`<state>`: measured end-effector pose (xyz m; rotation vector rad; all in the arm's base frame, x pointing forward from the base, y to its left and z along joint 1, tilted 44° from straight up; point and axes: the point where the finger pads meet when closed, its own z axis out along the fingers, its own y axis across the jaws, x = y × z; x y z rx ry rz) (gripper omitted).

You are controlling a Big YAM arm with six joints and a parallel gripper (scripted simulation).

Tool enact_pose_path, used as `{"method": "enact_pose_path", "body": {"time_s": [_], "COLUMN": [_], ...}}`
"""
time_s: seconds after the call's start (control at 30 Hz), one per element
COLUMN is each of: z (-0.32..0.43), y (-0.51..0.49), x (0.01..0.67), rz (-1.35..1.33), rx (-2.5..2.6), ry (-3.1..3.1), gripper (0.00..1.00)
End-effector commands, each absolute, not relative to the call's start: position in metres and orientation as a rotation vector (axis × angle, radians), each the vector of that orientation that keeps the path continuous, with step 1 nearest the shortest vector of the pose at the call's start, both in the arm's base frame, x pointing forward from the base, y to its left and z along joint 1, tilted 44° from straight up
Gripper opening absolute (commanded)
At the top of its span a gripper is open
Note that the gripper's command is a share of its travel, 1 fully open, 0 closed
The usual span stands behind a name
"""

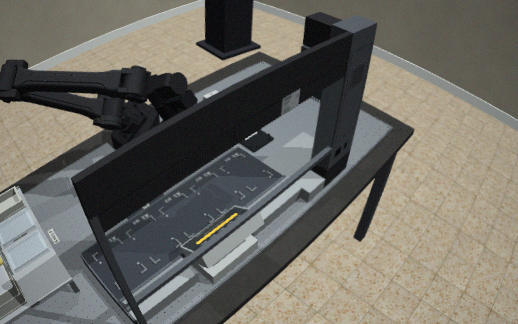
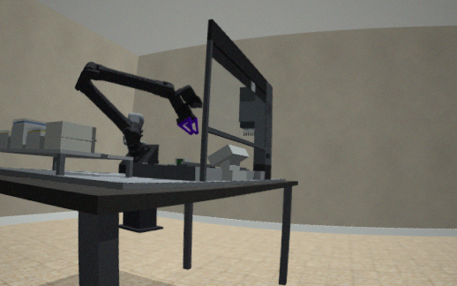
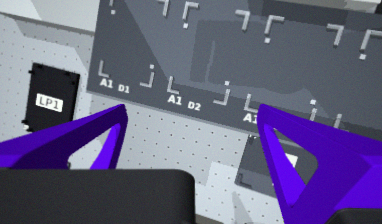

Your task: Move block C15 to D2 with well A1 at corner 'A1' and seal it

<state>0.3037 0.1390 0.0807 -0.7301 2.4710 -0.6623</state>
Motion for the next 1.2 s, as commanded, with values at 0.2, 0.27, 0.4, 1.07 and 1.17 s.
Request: {"method": "enact_pose_path", "body": {"time_s": [0.2,0.27,0.4,1.07,1.17], "z": [0.133,0.136,0.141,0.182,0.197], "y": [0.136,0.128,0.122,0.069,0.057], "x": [0.292,0.287,0.281,0.242,0.244], "rz": [-0.728,-0.768,-0.801,-1.103,-1.071], "rx": [-0.546,-0.519,-0.492,-0.190,-0.095], "ry": [2.551,2.581,2.607,2.796,2.772], "gripper": [1.00,1.00,1.00,1.00,1.00]}}
